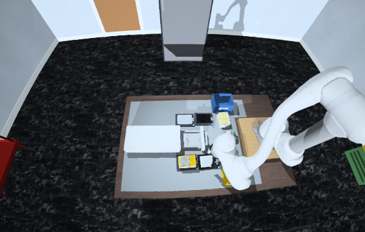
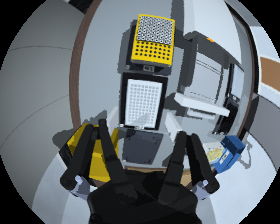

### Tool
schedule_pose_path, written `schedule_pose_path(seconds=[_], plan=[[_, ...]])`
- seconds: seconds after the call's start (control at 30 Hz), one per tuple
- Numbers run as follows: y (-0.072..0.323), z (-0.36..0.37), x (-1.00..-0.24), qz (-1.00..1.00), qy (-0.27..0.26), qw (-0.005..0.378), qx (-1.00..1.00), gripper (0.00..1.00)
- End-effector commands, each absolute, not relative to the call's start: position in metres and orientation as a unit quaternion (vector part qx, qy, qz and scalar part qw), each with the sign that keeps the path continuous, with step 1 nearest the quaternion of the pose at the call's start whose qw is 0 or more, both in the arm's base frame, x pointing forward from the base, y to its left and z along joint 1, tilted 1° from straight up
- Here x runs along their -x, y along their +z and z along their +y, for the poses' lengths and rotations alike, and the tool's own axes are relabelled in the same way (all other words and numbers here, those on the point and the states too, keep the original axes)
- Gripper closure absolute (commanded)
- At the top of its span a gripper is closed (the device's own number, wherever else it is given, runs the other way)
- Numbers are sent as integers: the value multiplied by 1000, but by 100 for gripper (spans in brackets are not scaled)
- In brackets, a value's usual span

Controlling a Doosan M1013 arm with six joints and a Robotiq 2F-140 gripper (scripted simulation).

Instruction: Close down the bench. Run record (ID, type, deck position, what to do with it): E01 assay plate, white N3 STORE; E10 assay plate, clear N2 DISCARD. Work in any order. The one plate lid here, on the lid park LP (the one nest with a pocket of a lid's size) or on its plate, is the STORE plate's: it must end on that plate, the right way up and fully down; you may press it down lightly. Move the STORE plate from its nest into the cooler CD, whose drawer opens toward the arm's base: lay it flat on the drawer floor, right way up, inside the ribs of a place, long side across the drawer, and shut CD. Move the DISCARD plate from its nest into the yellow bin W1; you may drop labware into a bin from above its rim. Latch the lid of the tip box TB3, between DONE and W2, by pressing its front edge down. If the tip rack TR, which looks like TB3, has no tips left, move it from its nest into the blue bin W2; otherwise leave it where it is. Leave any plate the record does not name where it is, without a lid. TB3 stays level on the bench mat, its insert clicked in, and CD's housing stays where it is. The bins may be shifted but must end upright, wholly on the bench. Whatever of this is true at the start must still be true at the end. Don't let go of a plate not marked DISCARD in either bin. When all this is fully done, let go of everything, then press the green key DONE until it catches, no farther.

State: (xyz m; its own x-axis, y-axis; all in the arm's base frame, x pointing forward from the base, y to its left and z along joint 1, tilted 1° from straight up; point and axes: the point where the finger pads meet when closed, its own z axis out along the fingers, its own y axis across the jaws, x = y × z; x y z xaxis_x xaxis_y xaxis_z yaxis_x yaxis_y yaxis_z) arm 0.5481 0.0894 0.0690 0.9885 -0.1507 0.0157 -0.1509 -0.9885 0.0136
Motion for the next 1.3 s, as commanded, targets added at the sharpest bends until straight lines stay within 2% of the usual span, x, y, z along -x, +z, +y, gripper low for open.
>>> schedule_pose_path(seconds=[0.0, 1.27], plan=[[66, 89, -548, -76, 7, 7, -997, 34], [20, 89, -549, -76, 7, 7, -997, 34]])
